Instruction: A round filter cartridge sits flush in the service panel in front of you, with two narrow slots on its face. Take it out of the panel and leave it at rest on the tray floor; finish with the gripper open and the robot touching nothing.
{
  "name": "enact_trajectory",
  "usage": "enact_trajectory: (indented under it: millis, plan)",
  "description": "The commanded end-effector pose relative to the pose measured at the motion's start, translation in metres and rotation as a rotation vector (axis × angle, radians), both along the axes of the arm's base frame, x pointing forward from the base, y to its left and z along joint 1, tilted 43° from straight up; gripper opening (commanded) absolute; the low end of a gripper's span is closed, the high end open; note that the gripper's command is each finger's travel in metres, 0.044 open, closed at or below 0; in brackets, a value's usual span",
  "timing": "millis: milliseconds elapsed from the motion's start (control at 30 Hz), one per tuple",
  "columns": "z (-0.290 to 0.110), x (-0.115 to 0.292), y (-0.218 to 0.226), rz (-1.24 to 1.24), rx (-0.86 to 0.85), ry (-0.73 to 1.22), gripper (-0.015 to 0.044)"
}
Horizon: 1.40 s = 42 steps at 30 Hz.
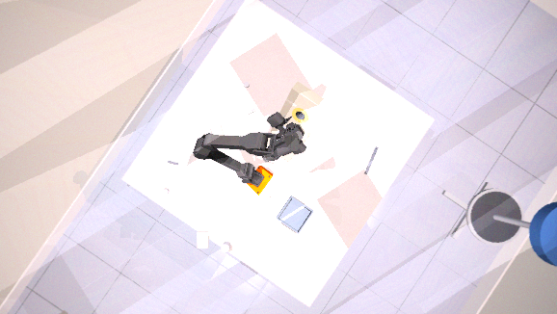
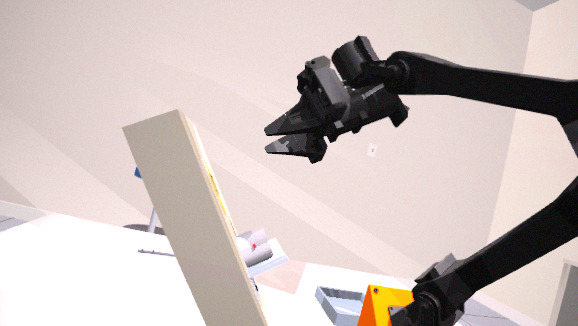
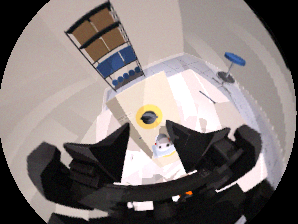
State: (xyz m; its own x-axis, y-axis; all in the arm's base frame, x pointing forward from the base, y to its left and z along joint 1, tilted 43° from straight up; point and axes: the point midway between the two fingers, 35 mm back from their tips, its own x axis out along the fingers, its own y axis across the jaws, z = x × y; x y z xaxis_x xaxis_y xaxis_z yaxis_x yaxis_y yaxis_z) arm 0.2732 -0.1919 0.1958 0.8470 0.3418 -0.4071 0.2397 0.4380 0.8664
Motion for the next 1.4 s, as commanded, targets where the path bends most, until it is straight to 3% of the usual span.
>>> enact_trajectory:
  millis: [0, 33, 167, 367, 1367]
  plan:
    - [0.022, -0.005, -0.018, 0.0, -0.003, -0.009, 0.0389]
    - [0.022, -0.005, -0.018, 0.0, -0.003, -0.009, 0.0415]
    - [-0.01, -0.008, 0.006, 0.13, -0.104, 0.045, 0.031]
    - [-0.068, -0.033, 0.065, 0.506, -0.287, 0.113, 0.0305]
    - [-0.091, -0.014, 0.086, 0.519, -0.294, 0.114, 0.0305]
